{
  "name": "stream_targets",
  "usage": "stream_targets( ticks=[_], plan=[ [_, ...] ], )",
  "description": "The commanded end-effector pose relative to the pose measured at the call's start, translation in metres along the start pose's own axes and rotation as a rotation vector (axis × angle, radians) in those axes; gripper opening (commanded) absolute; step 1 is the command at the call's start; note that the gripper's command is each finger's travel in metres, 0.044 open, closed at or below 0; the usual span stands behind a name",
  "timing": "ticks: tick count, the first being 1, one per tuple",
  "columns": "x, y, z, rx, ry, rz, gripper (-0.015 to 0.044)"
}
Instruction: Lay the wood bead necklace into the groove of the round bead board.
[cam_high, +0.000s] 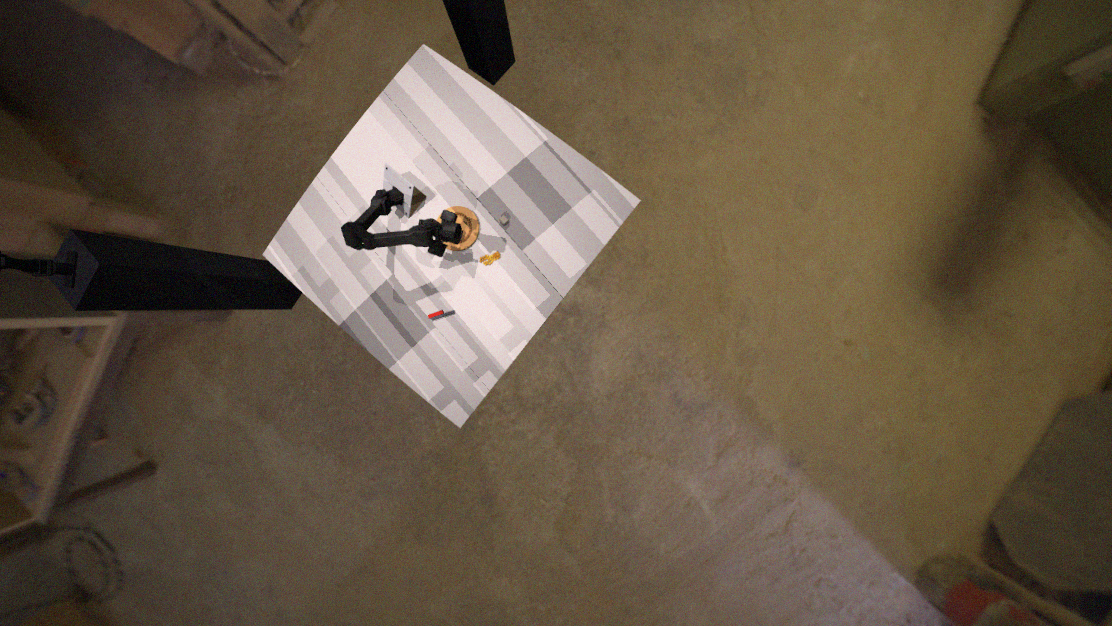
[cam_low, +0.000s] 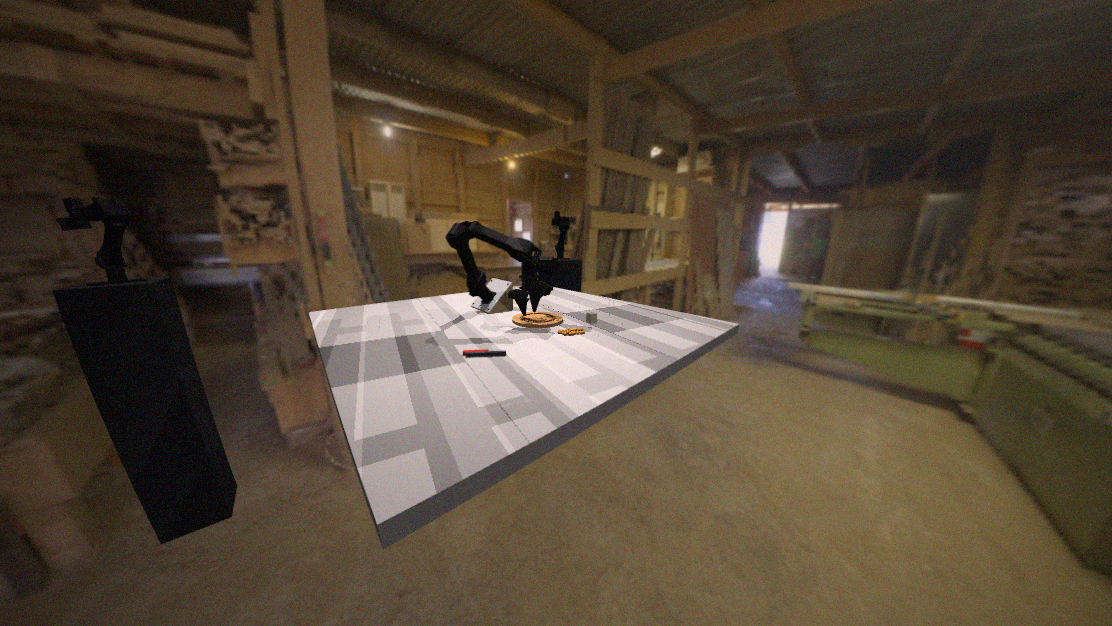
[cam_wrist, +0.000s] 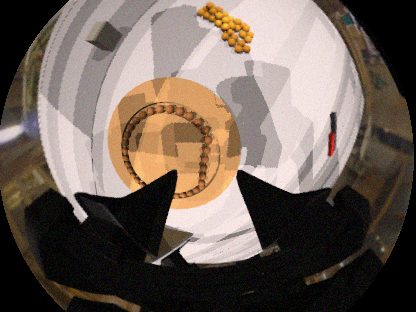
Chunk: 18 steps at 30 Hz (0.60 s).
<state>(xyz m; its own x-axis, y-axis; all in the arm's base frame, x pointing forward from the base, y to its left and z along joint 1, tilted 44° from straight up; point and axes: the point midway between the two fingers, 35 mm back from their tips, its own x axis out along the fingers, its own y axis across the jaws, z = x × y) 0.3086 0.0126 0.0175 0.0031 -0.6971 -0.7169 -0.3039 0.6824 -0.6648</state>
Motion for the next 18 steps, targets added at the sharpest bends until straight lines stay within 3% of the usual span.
stream_targets(
  ticks=[1,3,18],
  plan=[
    [-0.011,-0.001,0.022,-0.072,-0.004,0.003,0.0151],
    [-0.014,-0.001,0.029,-0.099,-0.005,0.003,0.012],
    [-0.003,-0.001,0.032,-0.098,-0.013,0.002,0.012]
  ],
)
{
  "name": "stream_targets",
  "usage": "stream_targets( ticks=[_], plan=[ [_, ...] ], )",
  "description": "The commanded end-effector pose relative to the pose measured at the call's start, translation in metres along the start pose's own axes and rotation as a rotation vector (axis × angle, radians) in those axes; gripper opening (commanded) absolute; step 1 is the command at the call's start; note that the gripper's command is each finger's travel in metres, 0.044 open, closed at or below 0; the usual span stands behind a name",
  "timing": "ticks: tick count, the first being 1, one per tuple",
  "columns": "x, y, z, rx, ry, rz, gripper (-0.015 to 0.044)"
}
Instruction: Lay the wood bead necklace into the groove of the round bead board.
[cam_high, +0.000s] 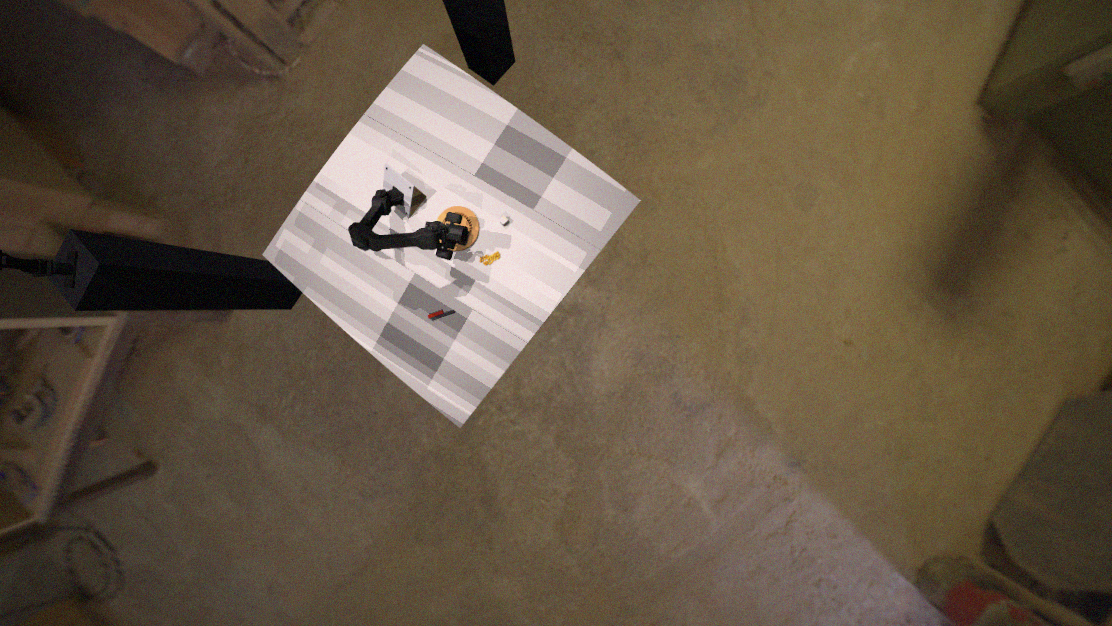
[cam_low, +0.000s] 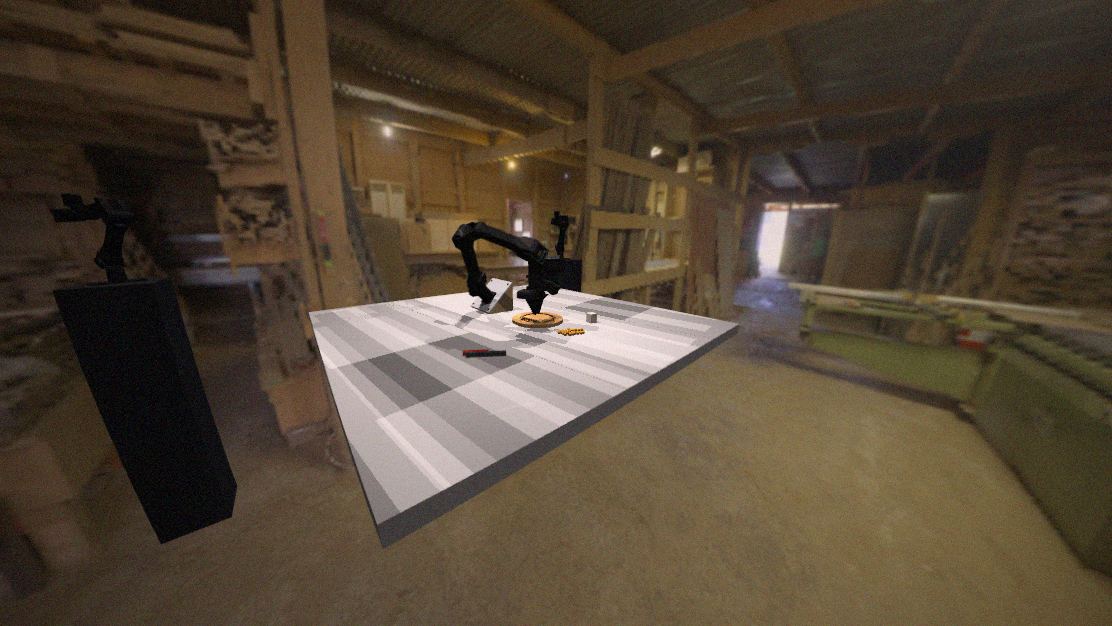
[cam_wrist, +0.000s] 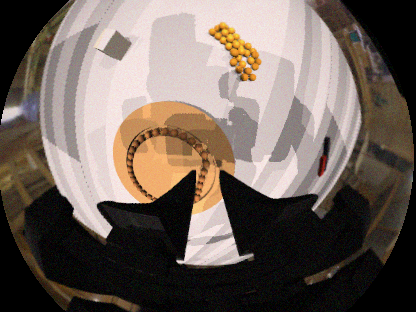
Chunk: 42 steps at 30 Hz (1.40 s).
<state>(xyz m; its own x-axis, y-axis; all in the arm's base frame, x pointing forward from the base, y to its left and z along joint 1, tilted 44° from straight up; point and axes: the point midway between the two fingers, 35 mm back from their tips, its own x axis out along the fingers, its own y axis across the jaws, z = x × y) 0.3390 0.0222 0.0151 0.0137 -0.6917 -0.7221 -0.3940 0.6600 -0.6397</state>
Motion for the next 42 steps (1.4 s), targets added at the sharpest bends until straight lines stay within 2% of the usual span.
stream_targets(
  ticks=[1,20,25,42],
  plan=[
    [0.003,0.0,0.0,-0.002,0.0,-0.001,0.012],
    [0.03,0.0,-0.002,-0.006,0.008,-0.002,0.012],
    [0.028,0.0,-0.001,-0.003,0.006,0.004,0.0],
    [0.028,0.0,-0.001,-0.003,0.006,0.004,0.0]
  ],
)
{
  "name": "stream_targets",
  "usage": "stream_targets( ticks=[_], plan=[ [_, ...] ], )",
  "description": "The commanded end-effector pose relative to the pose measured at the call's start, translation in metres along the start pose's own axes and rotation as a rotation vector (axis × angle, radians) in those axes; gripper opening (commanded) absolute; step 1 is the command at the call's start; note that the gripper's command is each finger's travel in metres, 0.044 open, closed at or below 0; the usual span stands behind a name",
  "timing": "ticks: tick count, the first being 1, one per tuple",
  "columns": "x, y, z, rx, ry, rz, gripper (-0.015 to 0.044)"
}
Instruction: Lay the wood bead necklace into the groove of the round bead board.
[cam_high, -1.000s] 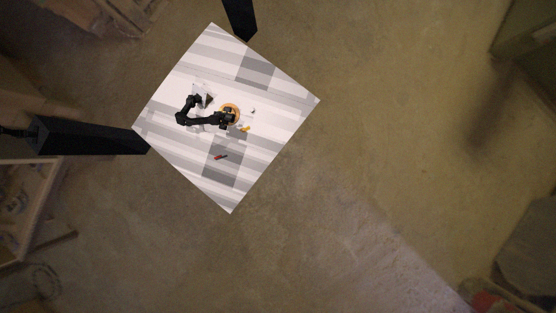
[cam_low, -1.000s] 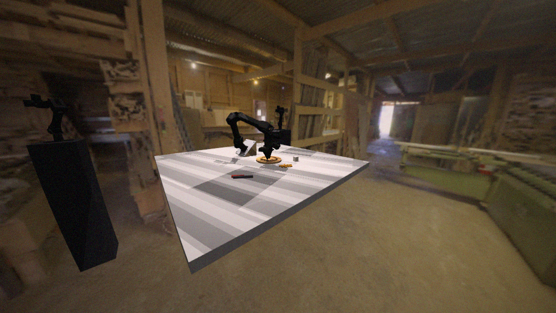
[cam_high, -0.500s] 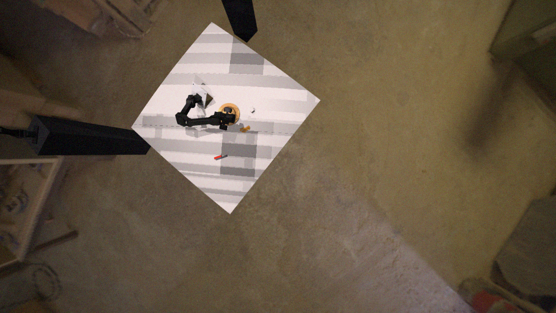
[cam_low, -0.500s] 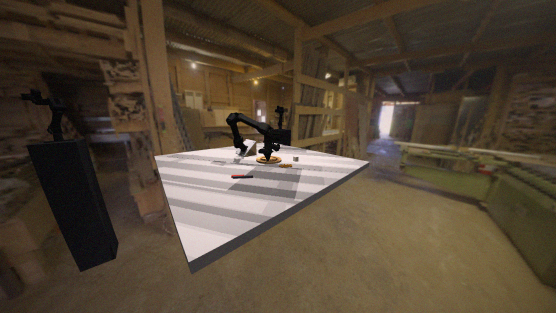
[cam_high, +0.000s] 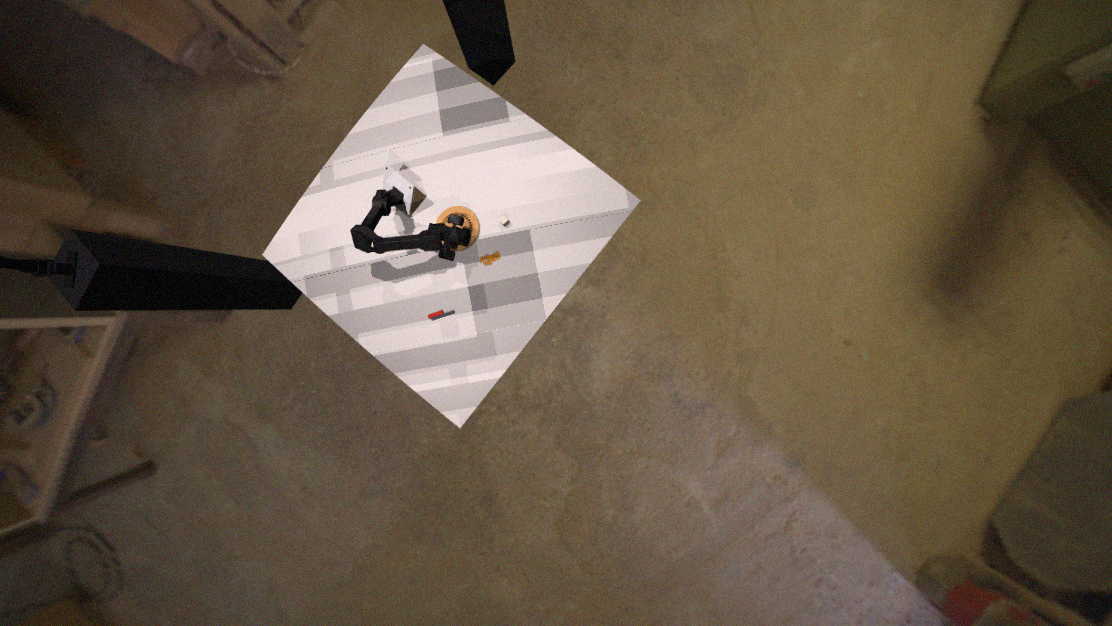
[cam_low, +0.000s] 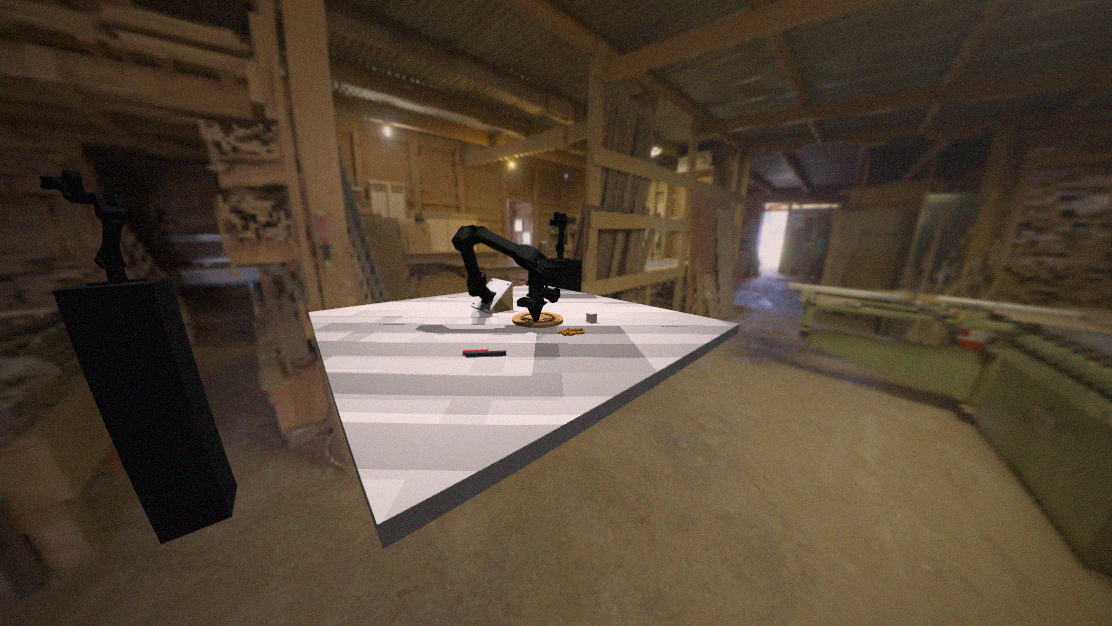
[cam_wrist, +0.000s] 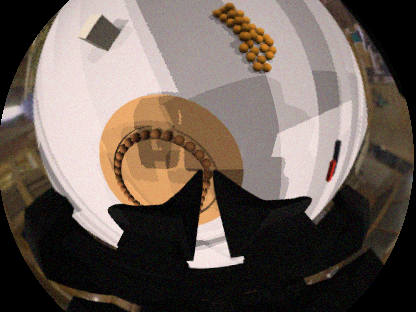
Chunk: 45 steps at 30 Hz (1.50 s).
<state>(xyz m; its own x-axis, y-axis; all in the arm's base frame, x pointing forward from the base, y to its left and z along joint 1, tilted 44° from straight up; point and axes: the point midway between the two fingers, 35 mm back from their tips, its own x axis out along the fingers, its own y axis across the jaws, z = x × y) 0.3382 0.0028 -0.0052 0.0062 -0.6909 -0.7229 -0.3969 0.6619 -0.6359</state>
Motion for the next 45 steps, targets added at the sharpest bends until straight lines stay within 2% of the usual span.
stream_targets(
  ticks=[1,30,39,45],
  plan=[
    [-0.0003,0.0,0.0001,0.0,0.0,0.0,0.0],
    [-0.0067,-0.0048,0.0003,-0.003,0.002,-0.006,0.0],
    [0.002,-0.0049,0.0003,-0.003,0.002,-0.006,0.0],
    [-0.0012,-0.0039,0.0013,0.0,-0.002,-0.001,0.0157]
  ],
)
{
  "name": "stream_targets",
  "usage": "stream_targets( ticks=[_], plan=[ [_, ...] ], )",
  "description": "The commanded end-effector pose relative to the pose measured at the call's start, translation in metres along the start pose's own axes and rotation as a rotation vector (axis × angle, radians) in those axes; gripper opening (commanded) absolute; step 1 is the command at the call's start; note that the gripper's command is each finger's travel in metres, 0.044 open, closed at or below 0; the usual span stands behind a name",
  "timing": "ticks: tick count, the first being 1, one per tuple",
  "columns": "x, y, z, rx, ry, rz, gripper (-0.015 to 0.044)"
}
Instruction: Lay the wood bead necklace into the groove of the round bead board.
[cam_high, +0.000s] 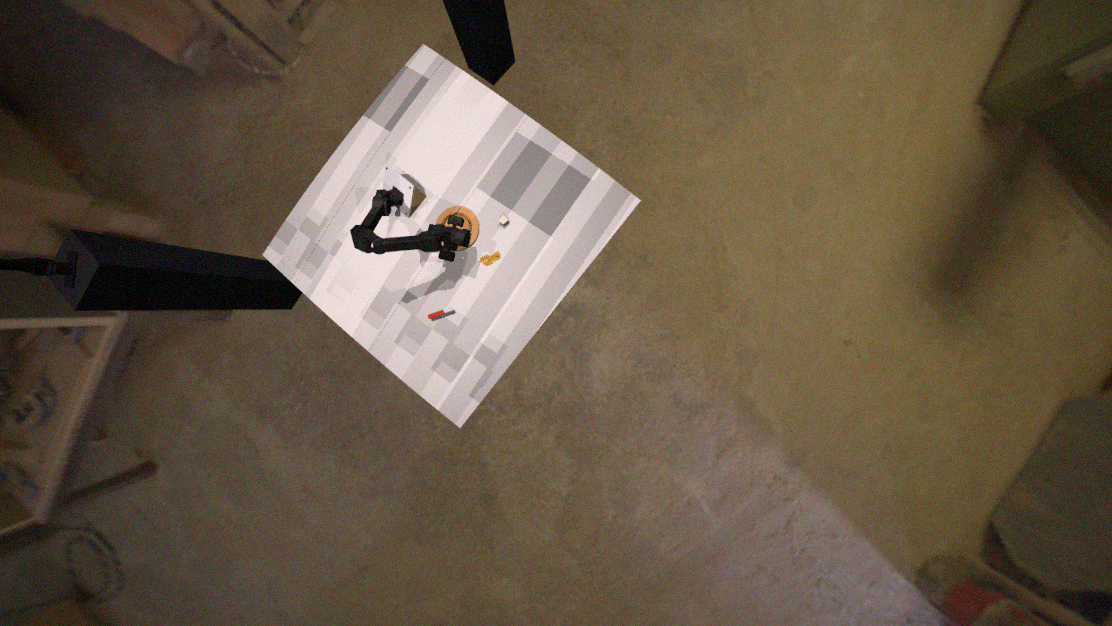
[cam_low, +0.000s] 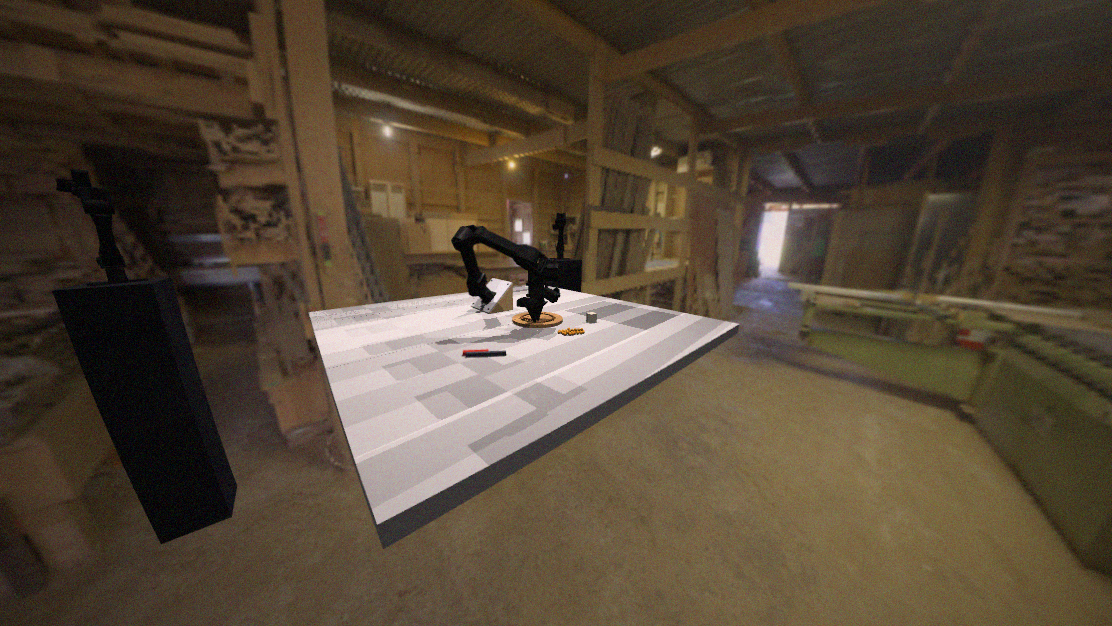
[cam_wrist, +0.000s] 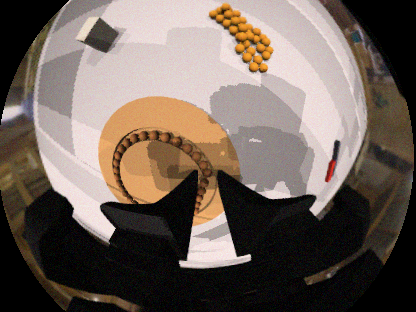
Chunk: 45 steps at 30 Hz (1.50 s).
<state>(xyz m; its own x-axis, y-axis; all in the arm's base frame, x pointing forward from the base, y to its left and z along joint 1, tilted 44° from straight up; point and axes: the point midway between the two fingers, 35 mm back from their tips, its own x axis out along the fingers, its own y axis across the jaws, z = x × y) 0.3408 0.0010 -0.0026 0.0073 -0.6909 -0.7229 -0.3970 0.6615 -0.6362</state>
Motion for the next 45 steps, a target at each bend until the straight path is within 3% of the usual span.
stream_targets(
  ticks=[1,11,29,36,41,45],
  plan=[
    [-0.001,0.0,0.0,0.0,-0.001,0.0,0.0184],
    [-0.002,0.0,-0.001,-0.004,0.004,-0.001,0.044],
    [-0.006,0.0,-0.001,-0.002,0.003,-0.005,0.044],
    [-0.036,0.004,-0.011,0.278,0.002,-0.004,0.0256],
    [-0.036,0.004,-0.011,0.287,0.002,-0.004,0.0125],
    [-0.023,0.004,-0.011,0.287,0.002,-0.005,0.012]
  ],
)
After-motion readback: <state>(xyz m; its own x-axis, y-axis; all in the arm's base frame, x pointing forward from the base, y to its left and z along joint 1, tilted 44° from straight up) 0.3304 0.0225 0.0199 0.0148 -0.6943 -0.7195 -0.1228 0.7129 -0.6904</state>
